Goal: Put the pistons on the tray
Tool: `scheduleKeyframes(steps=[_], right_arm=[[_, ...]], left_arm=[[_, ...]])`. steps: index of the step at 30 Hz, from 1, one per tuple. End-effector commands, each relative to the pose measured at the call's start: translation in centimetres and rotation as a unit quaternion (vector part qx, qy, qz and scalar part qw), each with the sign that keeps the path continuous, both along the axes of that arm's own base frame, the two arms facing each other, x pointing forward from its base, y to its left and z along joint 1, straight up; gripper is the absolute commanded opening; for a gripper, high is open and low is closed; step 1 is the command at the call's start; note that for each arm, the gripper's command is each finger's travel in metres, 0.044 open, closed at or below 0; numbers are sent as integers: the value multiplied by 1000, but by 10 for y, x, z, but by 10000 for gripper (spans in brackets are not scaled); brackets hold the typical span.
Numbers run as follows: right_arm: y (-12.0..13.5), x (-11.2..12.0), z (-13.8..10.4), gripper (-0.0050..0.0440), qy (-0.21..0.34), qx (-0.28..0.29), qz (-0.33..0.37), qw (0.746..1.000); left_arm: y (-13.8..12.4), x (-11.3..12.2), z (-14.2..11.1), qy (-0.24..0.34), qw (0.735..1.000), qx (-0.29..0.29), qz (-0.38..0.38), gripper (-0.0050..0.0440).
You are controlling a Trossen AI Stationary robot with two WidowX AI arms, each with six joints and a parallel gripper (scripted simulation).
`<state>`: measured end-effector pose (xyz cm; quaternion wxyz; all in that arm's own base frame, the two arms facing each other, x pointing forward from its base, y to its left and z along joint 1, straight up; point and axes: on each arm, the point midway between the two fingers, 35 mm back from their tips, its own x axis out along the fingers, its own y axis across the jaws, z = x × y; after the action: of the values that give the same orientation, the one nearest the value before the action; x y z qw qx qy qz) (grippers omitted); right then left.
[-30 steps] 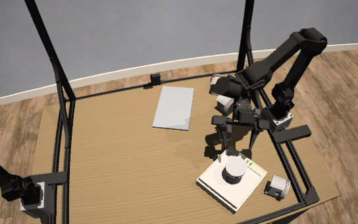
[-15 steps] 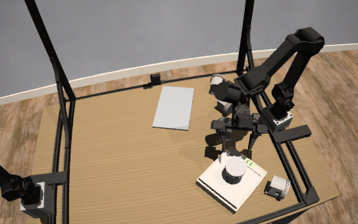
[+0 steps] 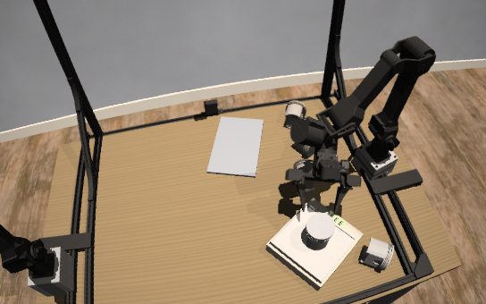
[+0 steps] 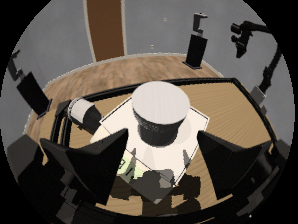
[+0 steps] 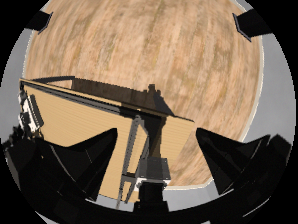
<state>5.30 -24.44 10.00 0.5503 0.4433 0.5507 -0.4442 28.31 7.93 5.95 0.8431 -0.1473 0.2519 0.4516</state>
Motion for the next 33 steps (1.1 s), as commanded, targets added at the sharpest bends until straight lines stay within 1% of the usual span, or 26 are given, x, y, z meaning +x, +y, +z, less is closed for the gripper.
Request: scheduleKeyframes(steps=[1, 4, 33], right_arm=[[0, 0, 0, 440, -1, 0, 0, 1000], [0, 0, 0, 440, -1, 0, 0, 1000], [0, 0, 0, 440, -1, 0, 0, 1000]], left_arm=[[1, -4, -10, 9, 1000, 2, 1, 378], [1, -5, -10, 12, 1000, 2, 0, 378], [32, 16, -36, 12, 1000, 2, 0, 378]])
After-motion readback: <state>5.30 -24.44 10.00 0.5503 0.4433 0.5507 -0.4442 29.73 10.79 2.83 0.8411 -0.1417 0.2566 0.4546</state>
